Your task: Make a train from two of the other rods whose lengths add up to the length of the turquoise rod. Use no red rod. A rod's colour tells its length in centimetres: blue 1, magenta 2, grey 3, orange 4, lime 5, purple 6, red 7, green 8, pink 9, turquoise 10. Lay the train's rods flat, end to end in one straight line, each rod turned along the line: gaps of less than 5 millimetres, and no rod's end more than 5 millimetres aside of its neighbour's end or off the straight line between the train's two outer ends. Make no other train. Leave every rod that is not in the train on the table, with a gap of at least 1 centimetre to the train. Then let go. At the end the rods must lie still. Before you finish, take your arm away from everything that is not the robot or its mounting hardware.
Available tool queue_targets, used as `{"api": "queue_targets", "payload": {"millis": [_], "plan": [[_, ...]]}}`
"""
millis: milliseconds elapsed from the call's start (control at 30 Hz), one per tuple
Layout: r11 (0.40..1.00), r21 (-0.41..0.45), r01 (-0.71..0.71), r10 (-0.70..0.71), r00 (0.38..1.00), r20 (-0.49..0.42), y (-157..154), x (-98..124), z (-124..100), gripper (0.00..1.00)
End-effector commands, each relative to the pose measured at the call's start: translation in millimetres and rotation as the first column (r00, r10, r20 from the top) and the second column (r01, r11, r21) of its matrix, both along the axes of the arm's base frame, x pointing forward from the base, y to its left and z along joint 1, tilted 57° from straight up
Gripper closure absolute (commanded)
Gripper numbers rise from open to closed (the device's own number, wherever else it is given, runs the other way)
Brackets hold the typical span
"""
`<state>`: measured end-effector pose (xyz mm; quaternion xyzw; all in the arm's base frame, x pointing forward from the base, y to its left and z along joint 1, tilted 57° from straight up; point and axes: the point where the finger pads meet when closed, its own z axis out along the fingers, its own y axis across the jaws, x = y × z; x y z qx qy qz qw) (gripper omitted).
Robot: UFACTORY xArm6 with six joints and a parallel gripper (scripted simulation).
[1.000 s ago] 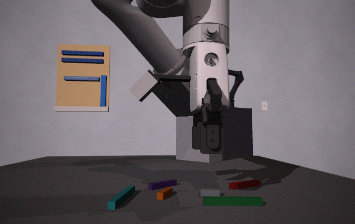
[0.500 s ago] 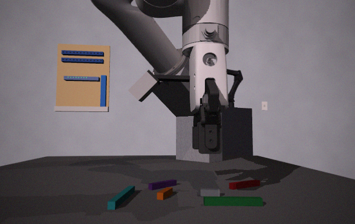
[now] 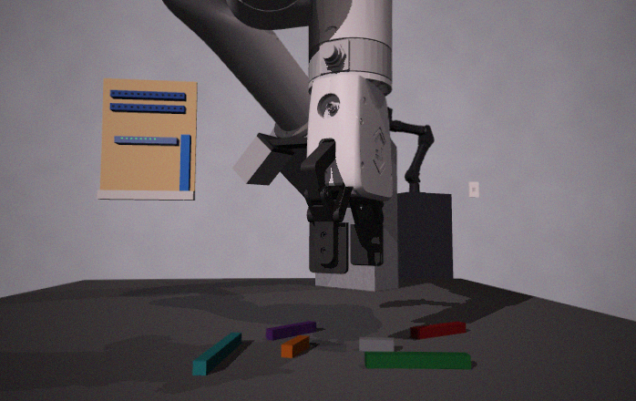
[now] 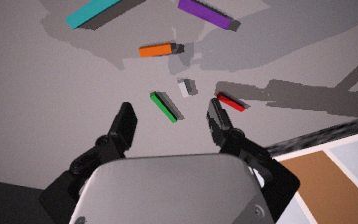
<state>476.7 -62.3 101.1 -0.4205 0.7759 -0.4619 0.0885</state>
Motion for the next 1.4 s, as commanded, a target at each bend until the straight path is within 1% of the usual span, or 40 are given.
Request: {"api": "queue_targets", "payload": {"millis": [0, 133, 200, 233, 267, 333, 400, 633, 700, 767, 833, 900, 1033, 1100, 1200, 1367], "plan": [[0.993, 0.09, 0.078, -0.088, 0.99, 0.113, -2.9, -1.9, 3.7, 0.0], [0.97, 0.189, 0.153, -0.191, 0.96, 0.204, -6.6, -4.2, 7.0, 0.0], [0.97, 0.189, 0.153, -0.191, 0.96, 0.204, -6.6, -4.2, 7.0, 0.0], [0.952, 0.244, 0.187, -0.247, 0.937, 0.246, -8.6, -5.4, 8.8, 0.0], [0.939, 0.277, 0.205, -0.281, 0.921, 0.27, -9.7, -6.1, 9.8, 0.0], [0.923, 0.314, 0.224, -0.319, 0.901, 0.294, -11.0, -7.0, 11.0, 0.0], [0.897, 0.367, 0.247, -0.373, 0.869, 0.326, -12.9, -8.2, 12.6, 0.0], [0.782, 0.548, 0.296, -0.557, 0.727, 0.401, -19.2, -12.6, 18.1, 0.0], [0.744, 0.597, 0.301, -0.607, 0.679, 0.413, -21.0, -13.9, 19.7, 0.0], [0.744, 0.597, 0.301, -0.607, 0.679, 0.413, -21.0, -13.9, 19.7, 0.0], [0.673, 0.677, 0.298, -0.686, 0.593, 0.421, -23.9, -16.1, 22.2, 0.0], [0.643, 0.708, 0.294, -0.717, 0.555, 0.421, -25.1, -17.0, 23.3, 0.0], [0.55, 0.791, 0.268, -0.8, 0.442, 0.407, -28.6, -19.8, 26.3, 0.0], [0.513, 0.82, 0.253, -0.829, 0.396, 0.396, -30.0, -20.9, 27.5, 0.0], [0.482, 0.843, 0.24, -0.851, 0.358, 0.385, -31.1, -21.7, 28.4, 0.0], [0.474, 0.848, 0.236, -0.856, 0.349, 0.382, -31.4, -22.0, 28.6, 0.0]]}}
